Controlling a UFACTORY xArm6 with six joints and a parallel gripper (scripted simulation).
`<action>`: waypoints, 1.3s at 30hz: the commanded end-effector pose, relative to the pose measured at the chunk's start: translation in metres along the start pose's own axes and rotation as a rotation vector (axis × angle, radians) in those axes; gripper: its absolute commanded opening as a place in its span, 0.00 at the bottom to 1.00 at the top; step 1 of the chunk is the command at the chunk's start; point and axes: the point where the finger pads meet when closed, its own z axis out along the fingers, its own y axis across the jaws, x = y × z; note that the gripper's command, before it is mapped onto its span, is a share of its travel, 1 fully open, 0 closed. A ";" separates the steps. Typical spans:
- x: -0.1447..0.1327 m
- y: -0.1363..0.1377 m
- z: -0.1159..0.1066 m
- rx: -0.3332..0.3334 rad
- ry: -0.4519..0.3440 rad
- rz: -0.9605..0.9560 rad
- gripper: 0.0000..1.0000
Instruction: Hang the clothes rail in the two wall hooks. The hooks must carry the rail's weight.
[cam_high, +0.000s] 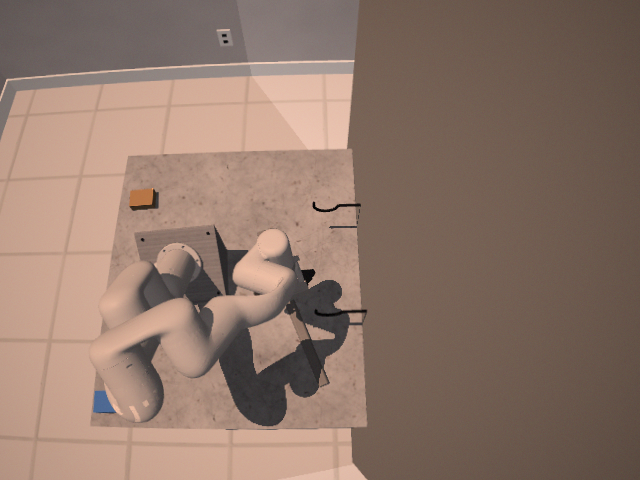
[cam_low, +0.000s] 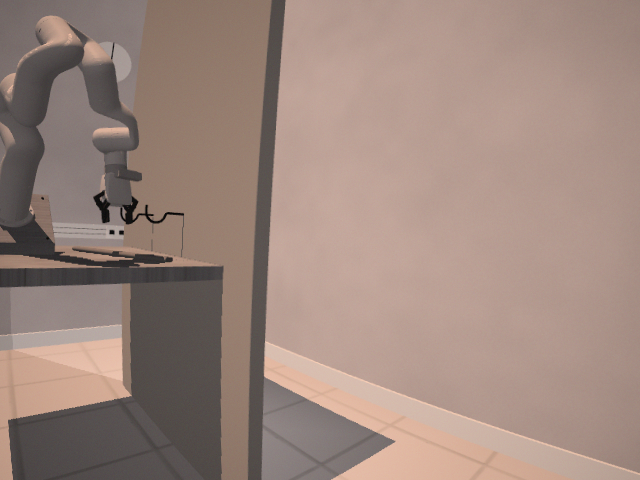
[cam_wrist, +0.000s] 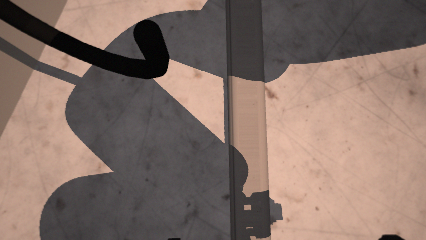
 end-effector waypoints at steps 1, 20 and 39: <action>-0.001 -0.001 0.009 0.003 0.000 0.002 1.00; -0.006 -0.001 0.035 0.003 0.000 0.002 1.00; -0.008 -0.001 0.047 0.003 0.001 0.002 1.00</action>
